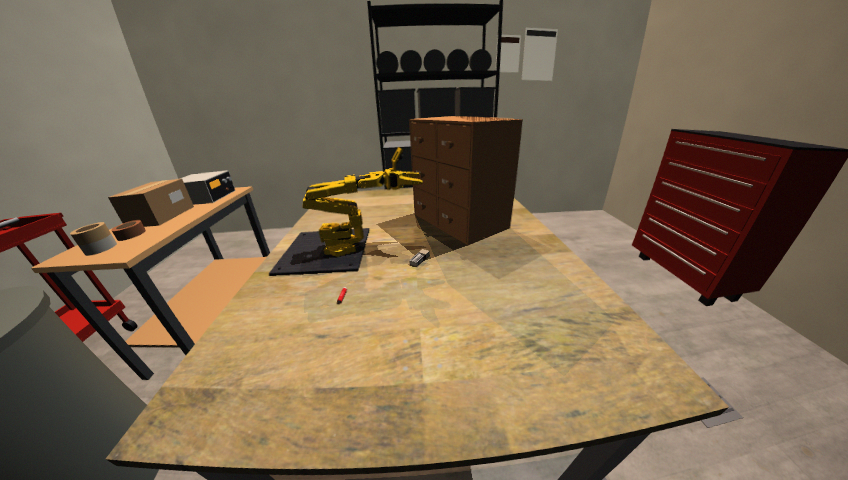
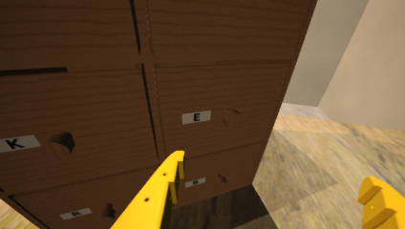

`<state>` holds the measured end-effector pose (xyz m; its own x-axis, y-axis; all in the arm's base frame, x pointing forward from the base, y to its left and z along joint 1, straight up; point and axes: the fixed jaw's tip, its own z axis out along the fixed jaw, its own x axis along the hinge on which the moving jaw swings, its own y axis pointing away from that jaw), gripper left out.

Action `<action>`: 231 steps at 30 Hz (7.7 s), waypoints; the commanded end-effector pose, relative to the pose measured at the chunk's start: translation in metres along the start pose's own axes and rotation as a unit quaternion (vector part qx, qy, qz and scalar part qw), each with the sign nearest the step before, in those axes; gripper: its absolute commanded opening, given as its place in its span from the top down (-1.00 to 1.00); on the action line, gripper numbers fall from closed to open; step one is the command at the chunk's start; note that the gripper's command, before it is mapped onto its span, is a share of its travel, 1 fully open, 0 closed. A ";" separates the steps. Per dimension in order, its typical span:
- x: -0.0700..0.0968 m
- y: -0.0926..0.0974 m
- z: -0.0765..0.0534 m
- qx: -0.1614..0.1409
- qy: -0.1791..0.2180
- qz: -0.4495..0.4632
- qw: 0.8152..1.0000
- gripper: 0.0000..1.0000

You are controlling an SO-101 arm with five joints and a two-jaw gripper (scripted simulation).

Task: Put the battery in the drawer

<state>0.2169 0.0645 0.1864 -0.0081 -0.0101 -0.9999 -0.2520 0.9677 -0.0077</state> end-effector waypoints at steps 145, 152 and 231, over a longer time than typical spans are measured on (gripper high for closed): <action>0.004 0.103 -0.037 -0.245 -0.006 0.002 0.970 0.00; 0.003 0.103 -0.037 -0.245 -0.006 0.002 0.970 0.00; 0.034 0.098 -0.043 -0.239 0.179 -0.052 0.953 0.00</action>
<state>0.1519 0.1500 0.1563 -0.2277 -0.2214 -0.9482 -0.6784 0.7347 -0.0086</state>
